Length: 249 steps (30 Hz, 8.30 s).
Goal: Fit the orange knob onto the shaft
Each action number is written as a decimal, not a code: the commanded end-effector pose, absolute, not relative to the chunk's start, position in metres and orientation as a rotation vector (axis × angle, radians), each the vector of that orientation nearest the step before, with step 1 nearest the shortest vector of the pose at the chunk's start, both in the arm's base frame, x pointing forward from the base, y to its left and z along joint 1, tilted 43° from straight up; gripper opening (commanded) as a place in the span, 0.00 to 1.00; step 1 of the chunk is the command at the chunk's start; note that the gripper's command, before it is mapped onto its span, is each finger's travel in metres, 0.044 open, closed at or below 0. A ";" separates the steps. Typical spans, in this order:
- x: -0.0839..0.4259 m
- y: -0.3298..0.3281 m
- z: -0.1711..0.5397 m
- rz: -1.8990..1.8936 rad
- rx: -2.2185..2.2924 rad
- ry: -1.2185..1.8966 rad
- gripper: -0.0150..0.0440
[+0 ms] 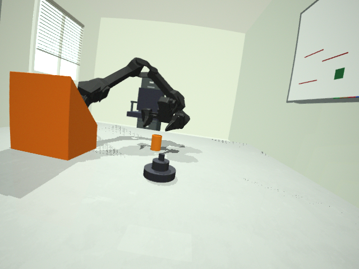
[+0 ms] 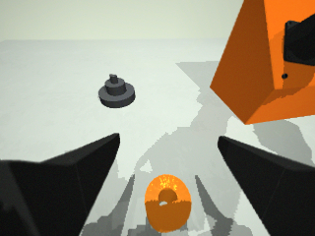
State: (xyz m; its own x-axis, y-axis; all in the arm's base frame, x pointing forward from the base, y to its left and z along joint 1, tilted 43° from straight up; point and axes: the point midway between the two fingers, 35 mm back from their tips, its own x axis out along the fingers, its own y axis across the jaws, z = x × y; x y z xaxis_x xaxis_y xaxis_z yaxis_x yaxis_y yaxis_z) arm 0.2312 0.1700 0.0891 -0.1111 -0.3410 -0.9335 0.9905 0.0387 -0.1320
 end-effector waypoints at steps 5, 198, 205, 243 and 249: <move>0.234 0.148 0.112 -1.392 0.865 1.076 1.00; 0.275 0.096 0.104 0.772 0.400 1.512 0.25; 0.287 0.086 0.088 0.769 0.398 1.512 0.25; 0.325 0.025 -0.009 0.769 0.395 1.511 0.25; 0.327 0.015 -0.027 0.772 0.396 1.511 0.25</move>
State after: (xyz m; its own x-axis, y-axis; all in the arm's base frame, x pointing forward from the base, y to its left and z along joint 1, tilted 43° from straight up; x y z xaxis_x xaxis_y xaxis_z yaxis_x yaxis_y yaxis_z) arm 0.3247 0.0221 -0.0175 -0.1140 0.6698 -0.7338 -0.1989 0.7082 0.6774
